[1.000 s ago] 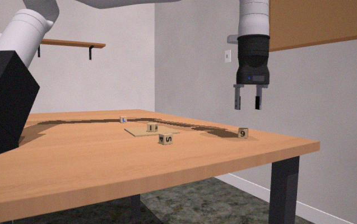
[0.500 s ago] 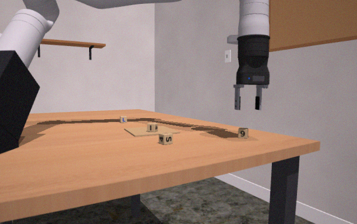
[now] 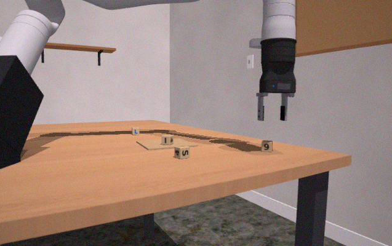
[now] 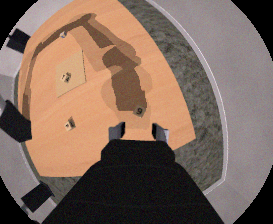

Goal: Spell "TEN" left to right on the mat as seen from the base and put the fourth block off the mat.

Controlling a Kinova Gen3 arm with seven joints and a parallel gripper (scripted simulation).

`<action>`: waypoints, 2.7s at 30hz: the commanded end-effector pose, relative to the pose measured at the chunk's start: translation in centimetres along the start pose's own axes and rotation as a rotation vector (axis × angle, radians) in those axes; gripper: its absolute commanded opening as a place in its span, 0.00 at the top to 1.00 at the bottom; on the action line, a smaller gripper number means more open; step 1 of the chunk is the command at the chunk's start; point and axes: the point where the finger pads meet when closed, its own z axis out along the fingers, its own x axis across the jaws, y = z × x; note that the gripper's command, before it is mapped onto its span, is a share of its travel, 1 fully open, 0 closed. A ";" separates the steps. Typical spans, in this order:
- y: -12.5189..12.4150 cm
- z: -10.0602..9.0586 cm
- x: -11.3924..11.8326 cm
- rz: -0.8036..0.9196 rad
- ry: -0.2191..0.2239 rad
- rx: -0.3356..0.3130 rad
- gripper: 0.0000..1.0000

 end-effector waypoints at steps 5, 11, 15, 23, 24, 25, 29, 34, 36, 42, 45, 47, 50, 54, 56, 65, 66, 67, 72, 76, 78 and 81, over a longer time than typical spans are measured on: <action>0.0 -0.2 0.1 0.000 0.002 -0.001 0.00; 0.0 -0.2 0.1 0.000 0.002 -0.001 0.00; 0.1 -0.2 0.0 0.004 0.002 -0.001 0.00; 0.8 -0.7 -1.5 0.086 -0.001 -0.005 0.00; 1.1 -0.8 -2.1 0.113 -0.002 -0.006 0.00; 1.3 -1.0 -2.6 0.143 -0.002 -0.007 0.00; 2.4 -1.9 -5.8 0.298 -0.005 -0.013 0.00; 3.3 -3.3 -10.8 0.539 -0.005 -0.016 0.00; 3.5 -3.8 -13.0 0.637 -0.004 -0.015 0.00; 3.2 -4.6 -16.9 0.815 -0.001 -0.011 0.00; 2.9 -5.1 -19.2 0.919 0.001 -0.006 0.00; 2.6 -5.3 -20.3 0.969 0.002 -0.003 0.00; 2.3 -5.4 -21.3 1.016 0.003 0.000 0.00; 2.2 -5.5 -21.7 1.034 0.003 0.001 0.00; 2.2 -5.5 -21.7 1.034 0.003 0.001 0.00; 2.2 -5.5 -21.7 1.034 0.003 0.001 0.00; 2.2 -5.5 -21.7 1.034 0.003 0.001 0.00; 2.2 -5.5 -21.7 1.034 0.003 0.001 0.00; 2.2 -5.5 -21.7 1.027 0.003 0.001 0.00; 2.2 -5.4 -21.7 1.018 0.003 0.001 0.00; 2.2 -5.4 -21.7 1.004 0.003 0.001 0.00; 2.1 -5.3 -21.7 0.972 0.002 0.001 0.00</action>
